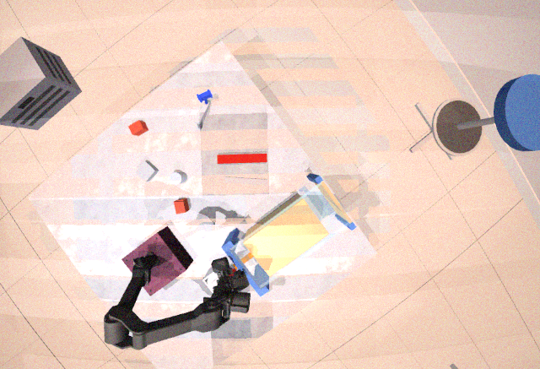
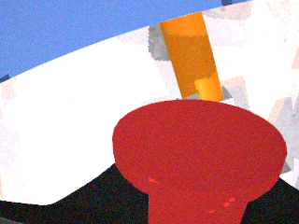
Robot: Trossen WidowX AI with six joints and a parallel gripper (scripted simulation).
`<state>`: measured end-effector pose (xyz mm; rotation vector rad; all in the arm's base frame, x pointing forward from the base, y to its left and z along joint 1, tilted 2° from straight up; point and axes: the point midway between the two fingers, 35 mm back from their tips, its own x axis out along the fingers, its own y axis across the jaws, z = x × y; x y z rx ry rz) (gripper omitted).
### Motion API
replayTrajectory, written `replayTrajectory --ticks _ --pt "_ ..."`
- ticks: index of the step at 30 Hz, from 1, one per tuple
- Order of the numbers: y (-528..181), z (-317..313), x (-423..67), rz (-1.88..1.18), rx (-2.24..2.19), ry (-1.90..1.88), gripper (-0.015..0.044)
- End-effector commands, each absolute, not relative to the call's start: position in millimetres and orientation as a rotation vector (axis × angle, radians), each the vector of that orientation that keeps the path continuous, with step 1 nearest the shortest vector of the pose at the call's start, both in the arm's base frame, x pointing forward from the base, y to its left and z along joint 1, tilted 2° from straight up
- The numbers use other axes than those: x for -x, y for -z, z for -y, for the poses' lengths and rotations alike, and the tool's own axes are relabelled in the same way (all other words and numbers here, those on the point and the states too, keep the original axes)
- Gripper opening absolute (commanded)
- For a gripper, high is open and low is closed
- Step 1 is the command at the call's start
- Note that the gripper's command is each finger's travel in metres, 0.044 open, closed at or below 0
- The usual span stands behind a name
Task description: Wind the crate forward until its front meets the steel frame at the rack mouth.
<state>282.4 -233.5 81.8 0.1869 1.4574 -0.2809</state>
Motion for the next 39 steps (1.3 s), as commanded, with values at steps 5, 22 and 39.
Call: replayTrajectory --ticks 5,22,39 --pt "-78.3 207.1 -273.5 -1.488 -0.209 0.244 0.0000" --pt "-76.5 188.0 -261.7 -1.490 -0.210 0.242 0.0000" --pt "-74.7 172.4 -246.6 -1.491 -0.211 0.241 0.0000"
